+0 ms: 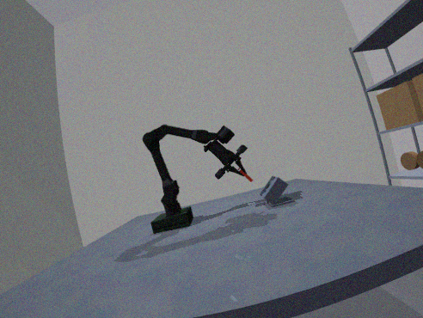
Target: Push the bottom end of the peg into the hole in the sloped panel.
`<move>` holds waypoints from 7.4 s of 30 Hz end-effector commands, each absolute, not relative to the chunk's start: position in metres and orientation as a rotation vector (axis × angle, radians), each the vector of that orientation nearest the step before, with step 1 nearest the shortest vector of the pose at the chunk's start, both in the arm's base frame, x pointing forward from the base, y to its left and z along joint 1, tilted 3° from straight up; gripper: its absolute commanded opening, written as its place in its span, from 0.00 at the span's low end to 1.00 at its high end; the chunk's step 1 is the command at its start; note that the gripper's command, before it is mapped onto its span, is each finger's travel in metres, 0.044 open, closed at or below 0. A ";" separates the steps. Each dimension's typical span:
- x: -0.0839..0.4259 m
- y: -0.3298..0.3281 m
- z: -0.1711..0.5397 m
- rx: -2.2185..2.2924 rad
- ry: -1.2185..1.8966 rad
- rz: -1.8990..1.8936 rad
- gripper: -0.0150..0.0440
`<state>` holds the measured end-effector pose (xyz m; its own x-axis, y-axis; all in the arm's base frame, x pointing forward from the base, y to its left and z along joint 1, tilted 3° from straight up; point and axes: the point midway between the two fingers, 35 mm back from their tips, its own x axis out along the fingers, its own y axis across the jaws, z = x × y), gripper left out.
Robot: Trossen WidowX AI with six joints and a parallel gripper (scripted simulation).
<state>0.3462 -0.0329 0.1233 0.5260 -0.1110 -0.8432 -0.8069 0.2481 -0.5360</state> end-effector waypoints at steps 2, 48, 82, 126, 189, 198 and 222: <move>0.347 -0.026 0.124 -1.300 0.893 0.588 0.25; 0.389 -0.007 0.094 -1.425 0.752 0.589 0.25; 0.404 -0.008 0.080 -1.426 0.746 0.579 0.25; 0.405 -0.008 0.072 -1.426 0.746 0.579 0.25; 0.425 -0.010 0.052 -1.425 0.744 0.570 0.25; 0.425 -0.010 0.052 -1.425 0.744 0.570 0.34; 0.418 -0.009 0.064 -1.425 0.745 0.573 1.00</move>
<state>0.4211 -0.0092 0.0630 0.6609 -0.0805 -0.7462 -0.7419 0.0795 -0.6657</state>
